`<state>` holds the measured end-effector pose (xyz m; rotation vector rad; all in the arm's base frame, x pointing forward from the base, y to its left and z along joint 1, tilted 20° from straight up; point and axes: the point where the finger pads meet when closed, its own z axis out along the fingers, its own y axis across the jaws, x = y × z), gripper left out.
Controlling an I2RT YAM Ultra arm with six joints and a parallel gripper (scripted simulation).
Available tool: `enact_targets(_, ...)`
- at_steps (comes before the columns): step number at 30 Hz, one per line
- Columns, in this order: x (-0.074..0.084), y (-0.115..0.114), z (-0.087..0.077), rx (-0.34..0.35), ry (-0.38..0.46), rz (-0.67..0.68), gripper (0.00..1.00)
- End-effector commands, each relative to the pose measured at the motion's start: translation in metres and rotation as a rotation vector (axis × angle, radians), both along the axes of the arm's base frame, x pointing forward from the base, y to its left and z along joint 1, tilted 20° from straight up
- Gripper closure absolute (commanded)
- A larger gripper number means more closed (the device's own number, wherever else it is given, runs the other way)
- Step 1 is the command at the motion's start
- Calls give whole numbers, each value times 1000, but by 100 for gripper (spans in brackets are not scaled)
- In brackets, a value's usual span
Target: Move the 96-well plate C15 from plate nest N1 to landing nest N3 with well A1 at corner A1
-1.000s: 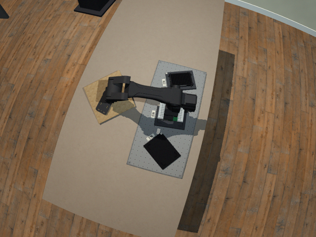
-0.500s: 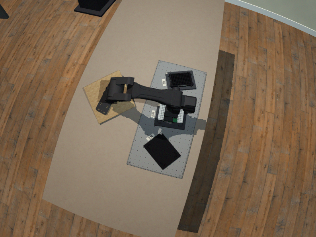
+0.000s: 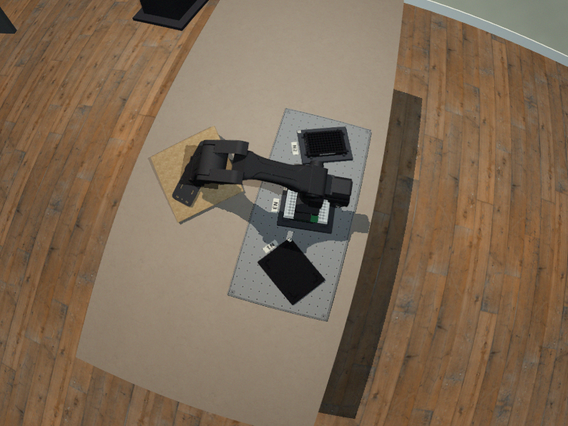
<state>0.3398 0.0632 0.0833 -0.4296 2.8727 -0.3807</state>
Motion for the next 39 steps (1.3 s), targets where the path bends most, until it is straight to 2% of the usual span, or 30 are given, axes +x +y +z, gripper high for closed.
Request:
enact_targets(1,17,7,21,34,-90,12,100)
enact_targets(2,17,6,18,33,-86,10,100)
enact_targets(4,7,-1,-1,17,-38,4,100)
enact_targets(6,7,-1,-12,10,-15,6,100)
enact_targets(7,7,2,-10,12,-21,14,100)
enact_targets(9,17,8,9,31,-80,20,100)
enact_targets(10,18,8,11,31,-86,19,100)
enact_targets(21,7,4,0,19,-51,18,100)
enact_targets(24,11,5,5,25,-68,18,100)
enact_targets(28,7,3,-1,20,-53,16,100)
enact_targets(30,12,4,5,26,-71,15,100)
enact_targets(36,6,1,-2,19,-51,11,100)
enact_targets(39,14,2,5,28,-75,9,100)
